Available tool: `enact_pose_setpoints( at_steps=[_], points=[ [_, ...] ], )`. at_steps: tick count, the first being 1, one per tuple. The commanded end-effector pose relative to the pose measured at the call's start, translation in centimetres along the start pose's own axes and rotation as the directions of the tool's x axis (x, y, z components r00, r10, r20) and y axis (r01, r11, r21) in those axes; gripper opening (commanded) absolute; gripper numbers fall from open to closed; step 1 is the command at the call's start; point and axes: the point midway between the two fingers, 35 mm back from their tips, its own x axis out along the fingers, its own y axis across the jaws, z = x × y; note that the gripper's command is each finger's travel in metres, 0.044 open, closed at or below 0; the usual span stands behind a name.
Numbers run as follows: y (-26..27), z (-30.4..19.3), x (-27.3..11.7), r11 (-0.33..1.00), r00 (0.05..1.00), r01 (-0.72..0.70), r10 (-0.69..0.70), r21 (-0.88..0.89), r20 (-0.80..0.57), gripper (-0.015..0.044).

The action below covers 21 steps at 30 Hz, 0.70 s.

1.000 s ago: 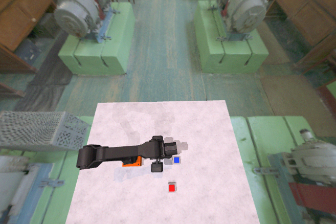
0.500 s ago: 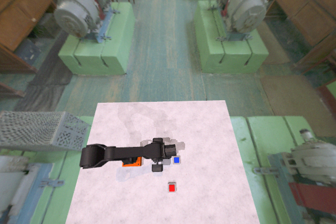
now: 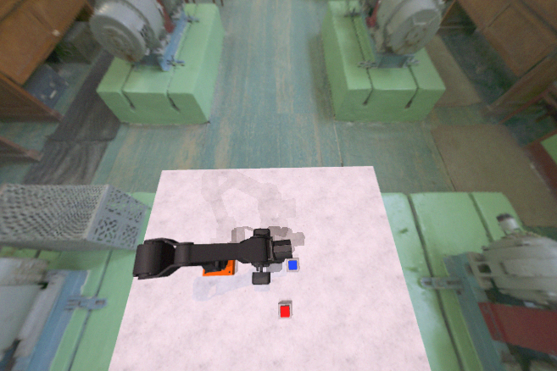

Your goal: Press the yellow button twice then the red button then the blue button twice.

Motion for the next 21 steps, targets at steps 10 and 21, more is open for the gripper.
enact_pose_setpoints(
  at_steps=[10,21],
  points=[
    [-0.1,-0.2,2.3,1.000,1.000,0.007,-0.007,-0.006,-0.010,0.0020],
    [-0.1,-0.3,3.0,1.000,1.000,0.007,-0.007,-0.006,-0.010,0.0020]
  ],
)
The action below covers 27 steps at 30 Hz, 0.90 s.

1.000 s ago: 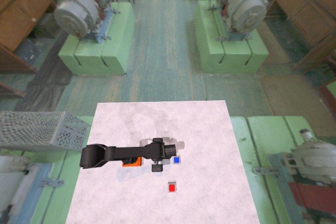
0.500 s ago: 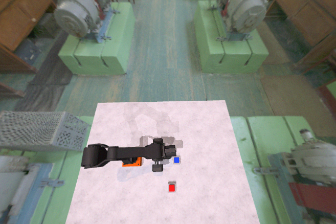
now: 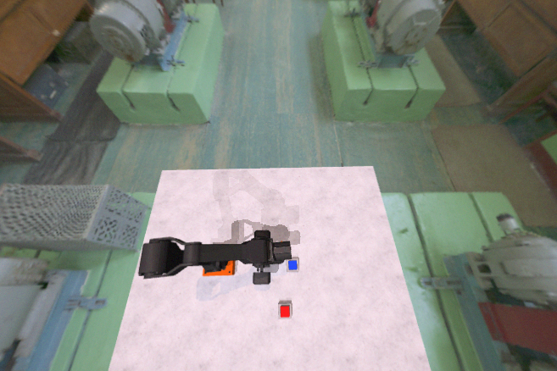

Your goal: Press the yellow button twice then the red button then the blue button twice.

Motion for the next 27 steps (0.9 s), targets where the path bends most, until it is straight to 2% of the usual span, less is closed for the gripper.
enact_pose_setpoints(
  at_steps=[1,15,19,27],
  points=[
    [-0.1,-0.2,0.3,1.000,1.000,0.007,-0.007,-0.006,-0.009,0.0020],
    [-0.1,-0.2,0.3,1.000,1.000,0.007,-0.007,-0.006,-0.009,0.0020],
    [-0.1,-0.1,-2.8,1.000,1.000,0.006,-0.006,-0.006,-0.009,0.0020],
    [-0.1,-0.2,-3.0,1.000,1.000,0.007,-0.007,-0.006,-0.009,0.0020]
  ],
)
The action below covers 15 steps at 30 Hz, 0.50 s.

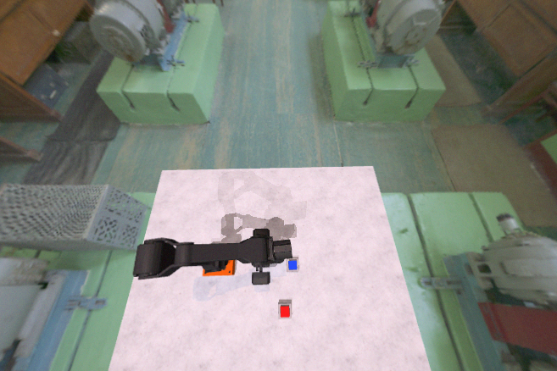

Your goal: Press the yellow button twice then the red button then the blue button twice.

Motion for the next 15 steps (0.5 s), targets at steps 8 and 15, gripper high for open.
enact_pose_setpoints(
  at_steps=[8,15],
  points=[
    [-0.1,0.1,1.0,1.000,1.000,0.006,-0.006,0.002,0.002,0.0020],
    [-0.1,0.0,2.2,1.000,1.000,0.006,-0.006,0.002,0.002,0.0020]
  ],
)
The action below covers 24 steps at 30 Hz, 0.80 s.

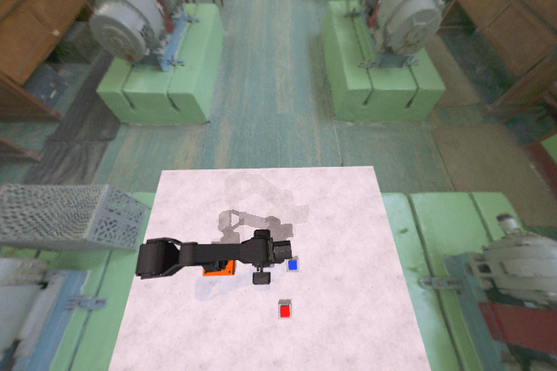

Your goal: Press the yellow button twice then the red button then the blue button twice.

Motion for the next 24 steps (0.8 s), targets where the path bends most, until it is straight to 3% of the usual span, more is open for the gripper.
enact_pose_setpoints(
  at_steps=[1,24],
  points=[
    [-0.11,-0.21,0.95,1.000,1.000,0.007,-0.007,-0.002,-0.010,0.0020],
    [-0.12,-0.28,1.66,1.000,1.000,0.007,-0.007,-0.002,-0.010,0.0020]
  ],
)
